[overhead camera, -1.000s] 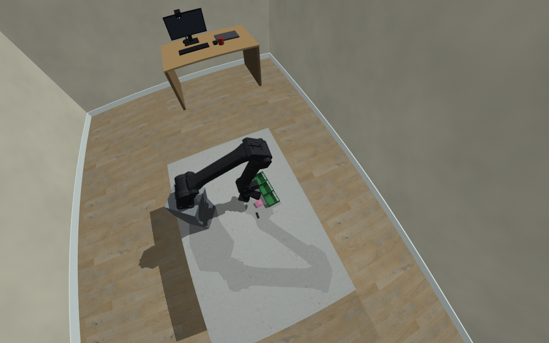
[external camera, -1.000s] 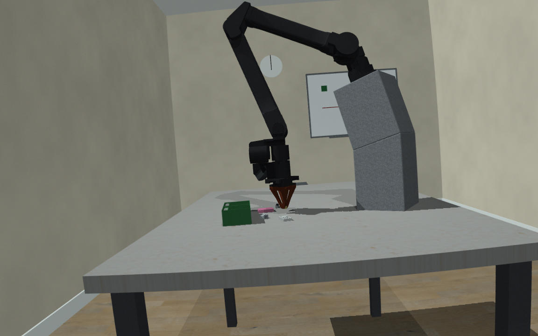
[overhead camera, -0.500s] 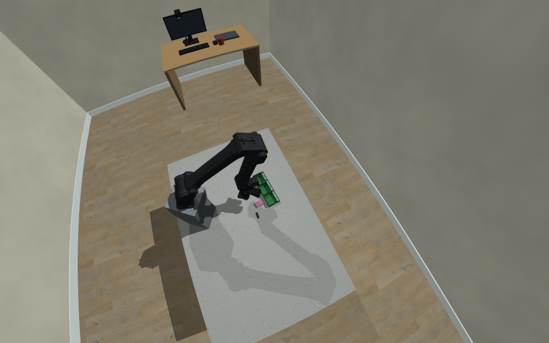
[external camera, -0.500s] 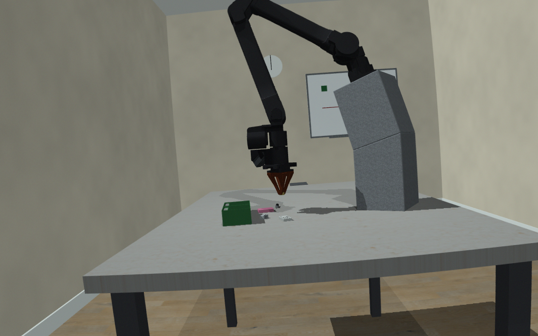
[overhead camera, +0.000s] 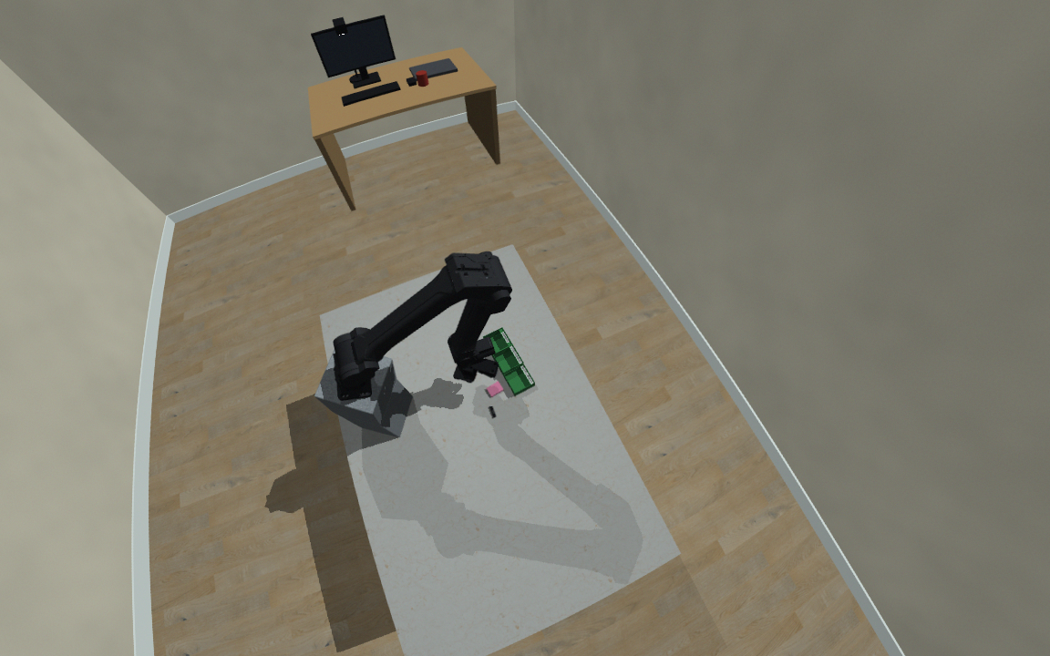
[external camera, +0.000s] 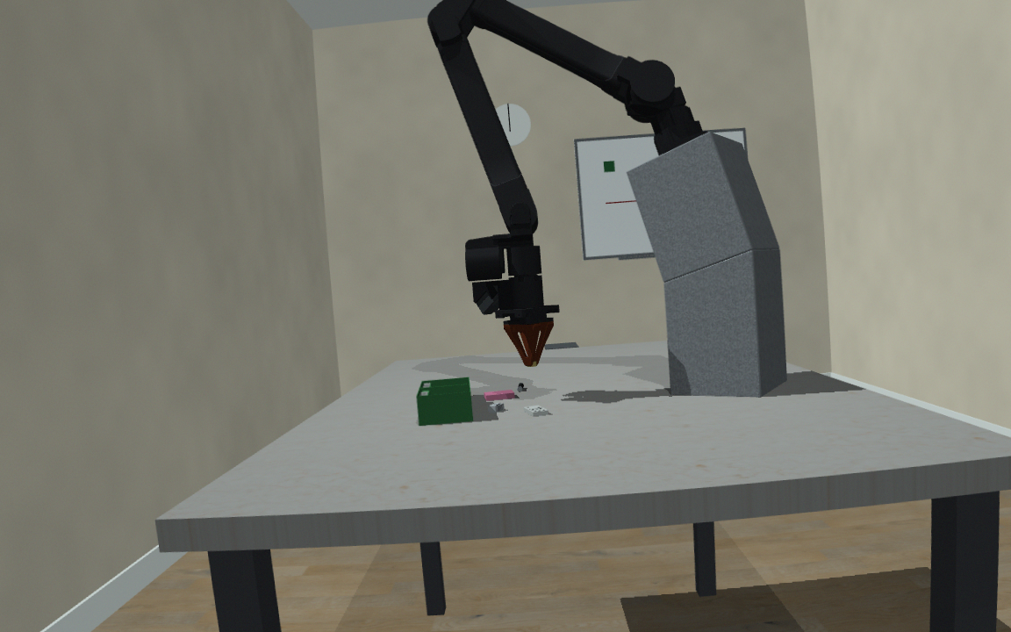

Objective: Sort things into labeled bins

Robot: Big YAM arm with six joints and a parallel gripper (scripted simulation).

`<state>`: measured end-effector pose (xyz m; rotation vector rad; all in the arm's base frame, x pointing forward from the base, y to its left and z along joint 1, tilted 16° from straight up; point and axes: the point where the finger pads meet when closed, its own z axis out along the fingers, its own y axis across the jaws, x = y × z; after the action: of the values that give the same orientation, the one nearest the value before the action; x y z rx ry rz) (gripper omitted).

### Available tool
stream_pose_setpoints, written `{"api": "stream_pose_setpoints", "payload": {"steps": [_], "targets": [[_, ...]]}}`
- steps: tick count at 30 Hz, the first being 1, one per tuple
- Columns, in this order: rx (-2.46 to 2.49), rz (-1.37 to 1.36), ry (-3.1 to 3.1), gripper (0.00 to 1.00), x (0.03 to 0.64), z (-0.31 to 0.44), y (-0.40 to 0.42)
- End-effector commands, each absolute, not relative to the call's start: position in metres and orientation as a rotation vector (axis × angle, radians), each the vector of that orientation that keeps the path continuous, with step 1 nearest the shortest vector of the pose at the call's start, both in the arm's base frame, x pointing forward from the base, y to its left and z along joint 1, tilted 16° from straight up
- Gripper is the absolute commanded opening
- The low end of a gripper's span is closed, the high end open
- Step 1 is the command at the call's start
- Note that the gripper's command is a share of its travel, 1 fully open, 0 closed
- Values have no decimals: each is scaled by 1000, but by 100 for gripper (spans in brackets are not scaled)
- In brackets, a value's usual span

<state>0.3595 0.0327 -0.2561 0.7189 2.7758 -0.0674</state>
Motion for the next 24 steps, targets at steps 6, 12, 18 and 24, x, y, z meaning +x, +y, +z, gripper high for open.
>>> {"api": "stream_pose_setpoints", "payload": {"steps": [6, 12, 18, 24], "targets": [[716, -79, 2793, 11, 345, -261, 37], [716, -77, 2790, 11, 345, -261, 37], [716, -78, 2791, 11, 344, -261, 37], [716, -78, 2791, 11, 344, -261, 37]]}}
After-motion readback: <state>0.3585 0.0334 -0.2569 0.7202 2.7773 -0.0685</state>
